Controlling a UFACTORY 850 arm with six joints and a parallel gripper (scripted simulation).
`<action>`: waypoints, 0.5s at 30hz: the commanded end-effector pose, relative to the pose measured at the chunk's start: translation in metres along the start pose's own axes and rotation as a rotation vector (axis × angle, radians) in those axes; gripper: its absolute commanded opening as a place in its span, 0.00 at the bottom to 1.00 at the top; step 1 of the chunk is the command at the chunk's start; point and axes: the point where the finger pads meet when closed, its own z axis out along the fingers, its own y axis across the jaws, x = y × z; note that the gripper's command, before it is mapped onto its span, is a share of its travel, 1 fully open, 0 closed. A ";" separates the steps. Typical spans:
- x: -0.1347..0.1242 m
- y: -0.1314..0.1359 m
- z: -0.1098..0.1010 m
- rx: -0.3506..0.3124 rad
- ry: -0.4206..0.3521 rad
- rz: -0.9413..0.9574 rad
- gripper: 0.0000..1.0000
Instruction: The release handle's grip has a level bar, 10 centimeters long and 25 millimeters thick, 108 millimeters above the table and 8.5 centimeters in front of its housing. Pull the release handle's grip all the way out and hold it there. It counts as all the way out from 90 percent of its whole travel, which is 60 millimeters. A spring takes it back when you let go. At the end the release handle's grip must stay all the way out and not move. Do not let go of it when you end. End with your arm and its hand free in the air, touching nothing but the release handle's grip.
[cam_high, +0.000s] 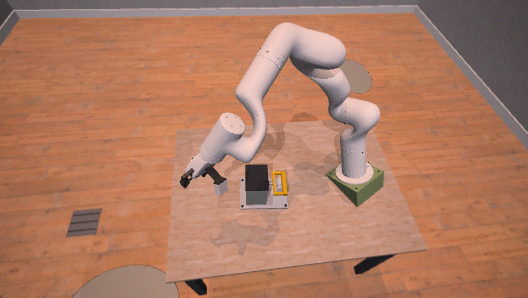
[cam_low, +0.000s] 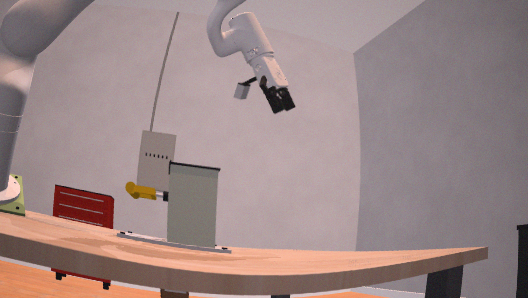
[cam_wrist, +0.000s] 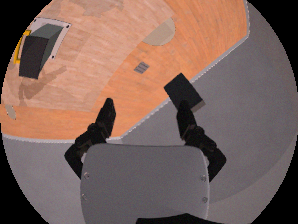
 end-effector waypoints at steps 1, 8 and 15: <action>-0.001 0.001 -0.001 -0.002 -0.001 0.001 1.00; 0.003 -0.004 -0.001 0.003 0.008 0.014 1.00; 0.030 -0.037 -0.003 0.040 0.069 0.104 1.00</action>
